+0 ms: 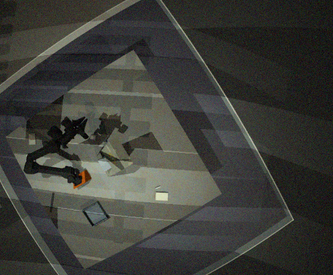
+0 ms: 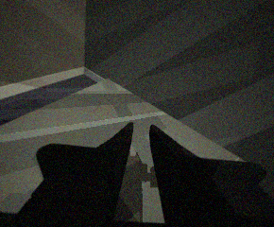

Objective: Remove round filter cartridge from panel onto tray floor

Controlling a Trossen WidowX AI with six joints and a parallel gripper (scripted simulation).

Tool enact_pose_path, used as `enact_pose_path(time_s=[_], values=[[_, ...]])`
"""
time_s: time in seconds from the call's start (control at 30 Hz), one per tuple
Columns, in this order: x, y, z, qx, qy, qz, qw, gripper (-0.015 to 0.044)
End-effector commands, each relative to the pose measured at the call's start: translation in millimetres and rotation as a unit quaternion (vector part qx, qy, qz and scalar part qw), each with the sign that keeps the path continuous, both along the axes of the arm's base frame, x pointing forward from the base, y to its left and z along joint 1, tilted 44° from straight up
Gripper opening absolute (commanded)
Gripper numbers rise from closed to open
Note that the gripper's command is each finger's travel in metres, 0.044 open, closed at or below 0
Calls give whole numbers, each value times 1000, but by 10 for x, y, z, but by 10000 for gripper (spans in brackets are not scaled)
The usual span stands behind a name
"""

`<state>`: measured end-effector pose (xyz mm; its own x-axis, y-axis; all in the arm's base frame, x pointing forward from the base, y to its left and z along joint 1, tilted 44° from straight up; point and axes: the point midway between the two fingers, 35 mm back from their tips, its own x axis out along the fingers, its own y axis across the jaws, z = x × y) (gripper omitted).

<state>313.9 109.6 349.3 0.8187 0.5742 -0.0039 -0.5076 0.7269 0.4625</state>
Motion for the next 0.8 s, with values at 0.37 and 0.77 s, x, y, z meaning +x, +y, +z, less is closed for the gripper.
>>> enact_pose_path(time_s=[0.37, 0.77], values=[[349, -1530, -1201, -3, 239, -85, 967, 91], [-45, -2222, -1860, 169, 357, -79, 915, 91]])
